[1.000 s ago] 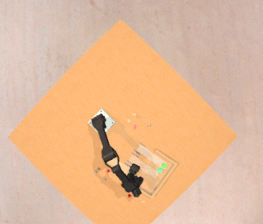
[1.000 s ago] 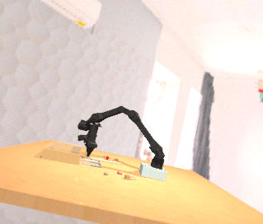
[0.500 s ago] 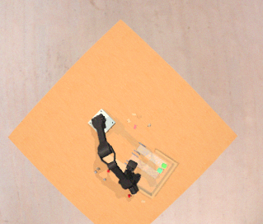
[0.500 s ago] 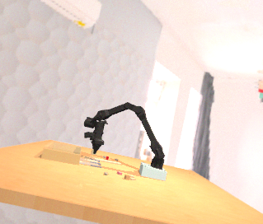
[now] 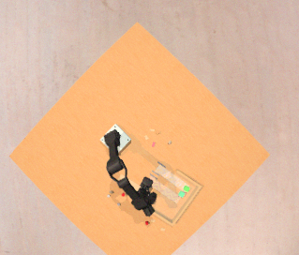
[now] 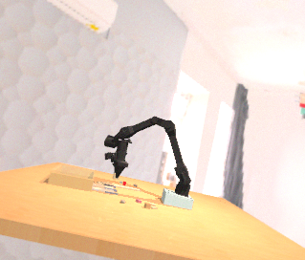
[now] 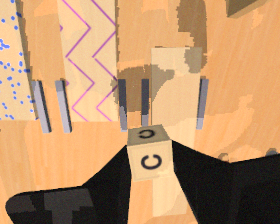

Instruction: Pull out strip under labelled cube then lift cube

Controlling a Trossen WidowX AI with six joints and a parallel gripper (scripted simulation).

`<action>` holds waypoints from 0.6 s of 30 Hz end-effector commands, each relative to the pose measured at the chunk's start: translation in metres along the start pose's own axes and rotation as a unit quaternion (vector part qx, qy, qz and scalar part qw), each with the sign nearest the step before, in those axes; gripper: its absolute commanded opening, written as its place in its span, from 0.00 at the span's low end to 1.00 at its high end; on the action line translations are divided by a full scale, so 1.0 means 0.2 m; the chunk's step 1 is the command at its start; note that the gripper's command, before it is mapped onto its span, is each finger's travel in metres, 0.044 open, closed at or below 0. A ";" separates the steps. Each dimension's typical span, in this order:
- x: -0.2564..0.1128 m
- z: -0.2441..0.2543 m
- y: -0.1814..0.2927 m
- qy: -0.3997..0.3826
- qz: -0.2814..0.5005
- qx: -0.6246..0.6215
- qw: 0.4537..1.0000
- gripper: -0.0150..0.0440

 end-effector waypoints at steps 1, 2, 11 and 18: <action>-0.02 0.03 0.05 0.000 -0.008 0.002 1.000 0.25; -0.02 0.04 0.06 0.000 -0.007 0.002 1.000 0.25; -0.02 0.12 0.20 0.000 -0.006 0.001 1.000 0.25; 0.00 0.18 0.31 0.000 -0.005 0.000 1.000 0.25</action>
Point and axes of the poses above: the point midway between the two fingers, 35 mm back from their tips, its own x axis out along the fingers, its own z axis across the jaws, y = z × x, the point moved 1 cm from there along -x, back along the fingers, and after that the axes turned 5 degrees about x, right-handed, at the moved point
